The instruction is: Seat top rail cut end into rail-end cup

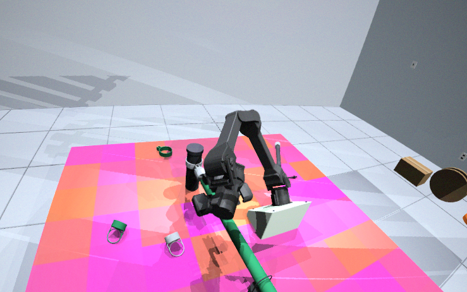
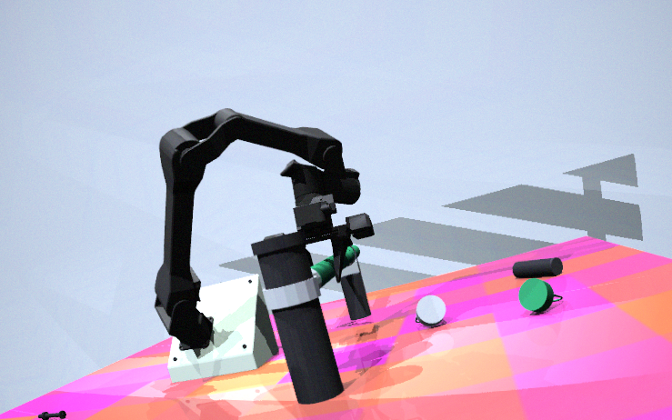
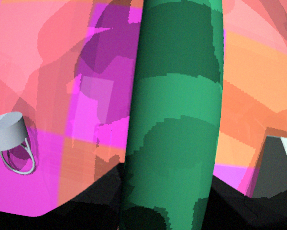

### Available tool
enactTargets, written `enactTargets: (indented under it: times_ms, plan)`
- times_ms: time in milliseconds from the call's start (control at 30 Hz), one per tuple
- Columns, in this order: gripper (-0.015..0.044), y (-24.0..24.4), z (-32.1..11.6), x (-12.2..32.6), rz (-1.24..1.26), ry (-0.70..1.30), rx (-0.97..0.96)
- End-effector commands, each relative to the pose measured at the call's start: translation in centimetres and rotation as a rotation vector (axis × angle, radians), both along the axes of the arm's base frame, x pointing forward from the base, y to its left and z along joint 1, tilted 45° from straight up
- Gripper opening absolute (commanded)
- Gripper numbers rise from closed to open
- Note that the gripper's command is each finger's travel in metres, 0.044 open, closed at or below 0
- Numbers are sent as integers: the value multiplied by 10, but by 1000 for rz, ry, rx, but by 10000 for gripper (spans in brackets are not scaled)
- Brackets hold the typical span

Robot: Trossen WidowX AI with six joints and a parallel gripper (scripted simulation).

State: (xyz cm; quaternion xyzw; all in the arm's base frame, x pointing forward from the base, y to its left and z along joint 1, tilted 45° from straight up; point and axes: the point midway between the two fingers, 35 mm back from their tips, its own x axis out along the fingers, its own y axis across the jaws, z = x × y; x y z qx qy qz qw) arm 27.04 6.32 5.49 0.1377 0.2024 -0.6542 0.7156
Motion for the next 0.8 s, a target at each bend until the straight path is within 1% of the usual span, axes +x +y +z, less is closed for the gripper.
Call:
enactTargets:
  times_ms: [0,767]
  plan:
    - [0,1,3,3,4,-7,1]
    - [0,-16,17,4,0,1,-1]
